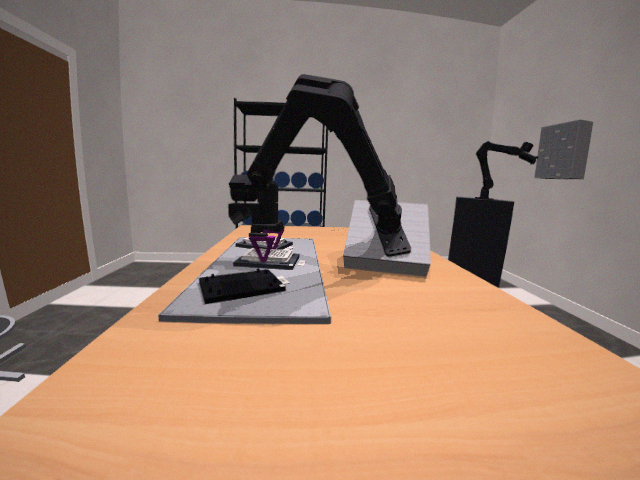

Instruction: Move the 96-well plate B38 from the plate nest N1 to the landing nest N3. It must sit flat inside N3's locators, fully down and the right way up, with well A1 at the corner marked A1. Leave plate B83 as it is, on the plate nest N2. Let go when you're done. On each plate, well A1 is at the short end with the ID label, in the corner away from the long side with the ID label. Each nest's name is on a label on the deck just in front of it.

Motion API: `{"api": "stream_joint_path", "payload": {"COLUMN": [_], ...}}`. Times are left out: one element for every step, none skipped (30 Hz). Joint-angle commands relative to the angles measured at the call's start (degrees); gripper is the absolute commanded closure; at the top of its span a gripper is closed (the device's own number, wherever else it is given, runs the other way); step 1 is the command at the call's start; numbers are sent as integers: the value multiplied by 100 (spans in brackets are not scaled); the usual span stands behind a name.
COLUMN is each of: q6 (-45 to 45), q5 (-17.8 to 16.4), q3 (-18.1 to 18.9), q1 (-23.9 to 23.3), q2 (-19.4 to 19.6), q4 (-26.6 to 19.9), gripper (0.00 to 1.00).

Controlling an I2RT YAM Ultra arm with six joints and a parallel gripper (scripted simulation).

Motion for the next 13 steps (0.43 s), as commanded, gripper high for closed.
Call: {"api": "stream_joint_path", "payload": {"q6": [-62,-98,-133,-169,-206,-242,-278,-314,-350,-386,-423,-422,-422], "q5": [1,-1,-3,-4,-5,-7,-8,-9,-10,-11,-11,-11,-11], "q3": [52,74,97,121,148,173,199,225,252,279,308,307,307], "q1": [-82,-110,-138,-166,-196,-224,-253,-281,-310,-338,-367,-367,-367], "q2": [-77,-101,-126,-149,-171,-194,-216,-237,-258,-278,-298,-298,-298], "q4": [-117,-185,-254,-323,-395,-465,-534,-604,-673,-743,-813,-813,-813], "gripper": [0,0,0,0,0,0,0,0,0,0,0,0,0]}}
